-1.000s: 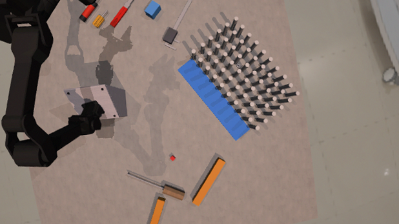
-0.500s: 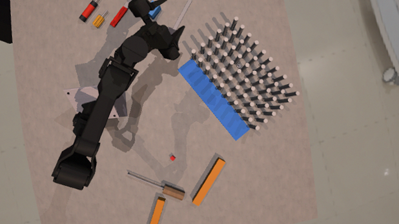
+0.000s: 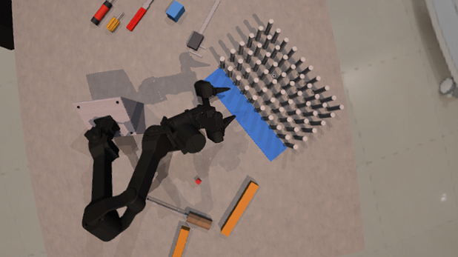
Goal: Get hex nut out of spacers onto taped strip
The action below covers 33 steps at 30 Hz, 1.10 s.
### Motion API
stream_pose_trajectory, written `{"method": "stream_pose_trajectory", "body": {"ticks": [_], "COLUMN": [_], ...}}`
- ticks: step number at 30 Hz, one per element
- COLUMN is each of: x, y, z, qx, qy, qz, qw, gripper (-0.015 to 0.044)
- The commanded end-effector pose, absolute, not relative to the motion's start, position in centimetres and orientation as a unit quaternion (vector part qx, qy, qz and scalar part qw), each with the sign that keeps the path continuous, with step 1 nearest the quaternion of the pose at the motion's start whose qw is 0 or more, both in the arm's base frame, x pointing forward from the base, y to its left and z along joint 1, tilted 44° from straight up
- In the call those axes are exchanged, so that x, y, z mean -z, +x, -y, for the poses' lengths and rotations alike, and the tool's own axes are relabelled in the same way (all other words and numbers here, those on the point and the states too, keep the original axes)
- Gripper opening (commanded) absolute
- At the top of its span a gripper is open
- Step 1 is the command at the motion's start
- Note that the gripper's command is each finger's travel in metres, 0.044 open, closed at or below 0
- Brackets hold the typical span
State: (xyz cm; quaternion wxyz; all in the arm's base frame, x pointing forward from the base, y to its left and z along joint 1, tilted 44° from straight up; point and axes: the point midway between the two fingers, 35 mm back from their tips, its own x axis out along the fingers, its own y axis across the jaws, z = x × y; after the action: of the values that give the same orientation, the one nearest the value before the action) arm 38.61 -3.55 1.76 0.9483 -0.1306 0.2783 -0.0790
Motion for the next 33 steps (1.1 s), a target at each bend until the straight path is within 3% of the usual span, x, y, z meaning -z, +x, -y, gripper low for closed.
{"method": "stream_pose_trajectory", "body": {"ticks": [1,33], "x": [-1.83,-1.86], "y": [37.74,37.79], "z": [5.15,5.33], "qx": [0.087,0.092], "qy": [-0.147,-0.139], "qz": [-0.277,-0.277], "qw": [0.946,0.946], "gripper": [0.044,0.044]}}
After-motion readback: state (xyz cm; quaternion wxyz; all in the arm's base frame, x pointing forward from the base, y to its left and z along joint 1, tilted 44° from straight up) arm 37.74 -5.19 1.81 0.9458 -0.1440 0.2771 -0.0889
